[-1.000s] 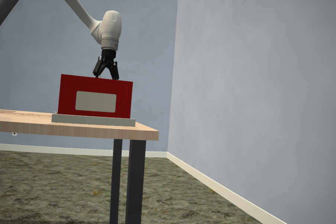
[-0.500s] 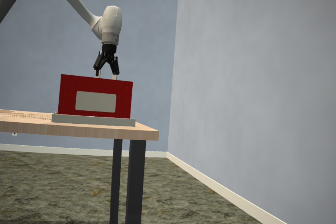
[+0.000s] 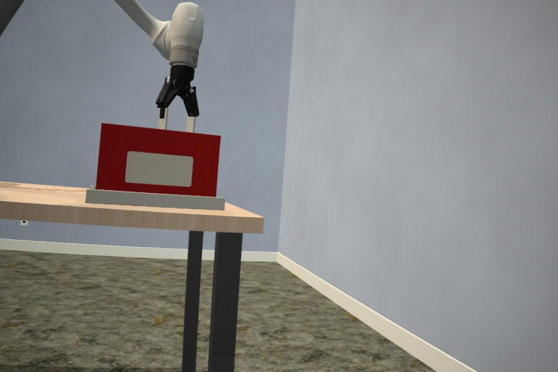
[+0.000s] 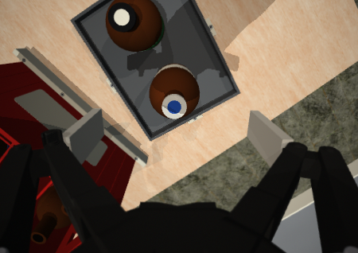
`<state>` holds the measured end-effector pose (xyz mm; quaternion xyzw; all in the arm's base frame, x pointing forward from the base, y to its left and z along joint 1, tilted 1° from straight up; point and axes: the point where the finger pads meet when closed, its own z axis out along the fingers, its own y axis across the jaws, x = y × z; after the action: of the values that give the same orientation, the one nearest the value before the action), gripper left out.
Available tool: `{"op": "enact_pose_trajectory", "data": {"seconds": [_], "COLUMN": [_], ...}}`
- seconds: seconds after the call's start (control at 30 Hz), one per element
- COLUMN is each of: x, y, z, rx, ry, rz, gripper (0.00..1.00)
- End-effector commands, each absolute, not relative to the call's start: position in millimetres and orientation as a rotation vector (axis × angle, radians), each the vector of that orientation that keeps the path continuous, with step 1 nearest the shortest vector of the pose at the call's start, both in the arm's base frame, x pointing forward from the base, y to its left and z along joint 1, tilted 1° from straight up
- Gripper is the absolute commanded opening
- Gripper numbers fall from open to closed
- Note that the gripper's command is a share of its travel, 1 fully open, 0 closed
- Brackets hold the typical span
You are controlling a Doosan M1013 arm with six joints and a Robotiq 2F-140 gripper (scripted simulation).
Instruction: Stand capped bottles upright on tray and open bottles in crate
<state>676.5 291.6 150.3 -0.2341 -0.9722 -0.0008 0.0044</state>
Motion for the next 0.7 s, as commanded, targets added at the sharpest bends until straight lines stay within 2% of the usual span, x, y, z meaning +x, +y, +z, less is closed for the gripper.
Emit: {"op": "enact_pose_trajectory", "data": {"seconds": [0.0, 0.23, 0.67], "x": [677, 677, 677], "y": [292, 292, 291], "z": [154, 158, 200], "rx": [-0.733, -0.733, -0.733], "ry": [-3.046, -3.046, -3.046], "rz": [-0.003, -0.003, -0.003], "gripper": [1.00, 1.00, 1.00]}}
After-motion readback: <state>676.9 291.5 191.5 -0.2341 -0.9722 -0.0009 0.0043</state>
